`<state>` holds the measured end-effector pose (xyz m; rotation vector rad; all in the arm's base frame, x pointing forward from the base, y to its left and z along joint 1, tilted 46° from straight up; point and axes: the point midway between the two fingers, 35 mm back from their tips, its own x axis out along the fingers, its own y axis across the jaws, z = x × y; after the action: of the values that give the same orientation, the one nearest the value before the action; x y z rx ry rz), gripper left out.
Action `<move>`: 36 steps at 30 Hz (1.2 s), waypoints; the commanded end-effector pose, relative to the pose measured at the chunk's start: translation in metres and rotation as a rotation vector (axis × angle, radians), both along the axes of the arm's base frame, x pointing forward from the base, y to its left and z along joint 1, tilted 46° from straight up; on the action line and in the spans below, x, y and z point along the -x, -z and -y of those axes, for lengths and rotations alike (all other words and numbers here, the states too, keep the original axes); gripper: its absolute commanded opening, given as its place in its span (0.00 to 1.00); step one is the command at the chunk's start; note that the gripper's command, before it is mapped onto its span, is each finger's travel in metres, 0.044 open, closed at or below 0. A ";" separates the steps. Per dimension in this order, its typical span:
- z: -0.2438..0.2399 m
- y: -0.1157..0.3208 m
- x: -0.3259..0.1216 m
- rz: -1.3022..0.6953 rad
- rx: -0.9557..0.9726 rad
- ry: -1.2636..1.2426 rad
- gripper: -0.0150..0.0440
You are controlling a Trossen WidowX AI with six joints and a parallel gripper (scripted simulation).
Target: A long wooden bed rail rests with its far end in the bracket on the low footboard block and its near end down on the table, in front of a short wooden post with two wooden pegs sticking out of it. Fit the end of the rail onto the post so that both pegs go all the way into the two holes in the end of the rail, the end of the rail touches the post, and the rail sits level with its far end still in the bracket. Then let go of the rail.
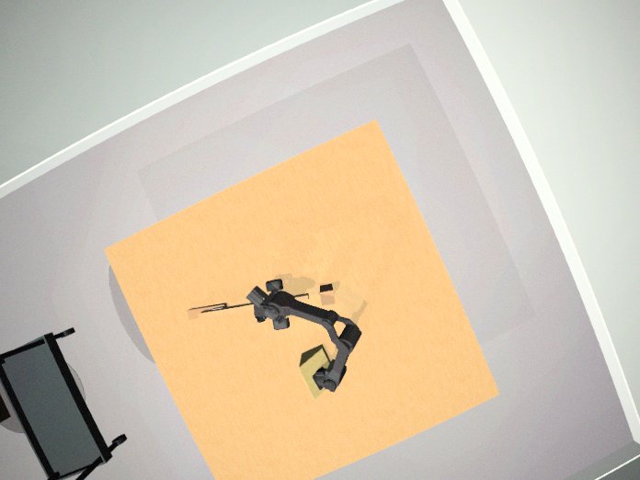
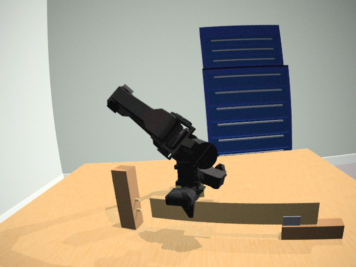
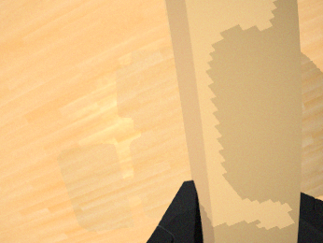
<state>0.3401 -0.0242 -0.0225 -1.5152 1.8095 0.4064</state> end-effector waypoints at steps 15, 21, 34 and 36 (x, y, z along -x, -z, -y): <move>-0.001 -0.001 0.000 0.001 -0.003 -0.004 0.25; -0.002 0.000 0.000 0.001 -0.003 -0.004 0.25; -0.004 0.000 -0.001 0.001 -0.003 -0.004 0.25; -0.004 0.000 -0.001 0.001 -0.003 -0.004 0.25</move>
<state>0.3397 -0.0230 -0.0222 -1.5153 1.8125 0.4071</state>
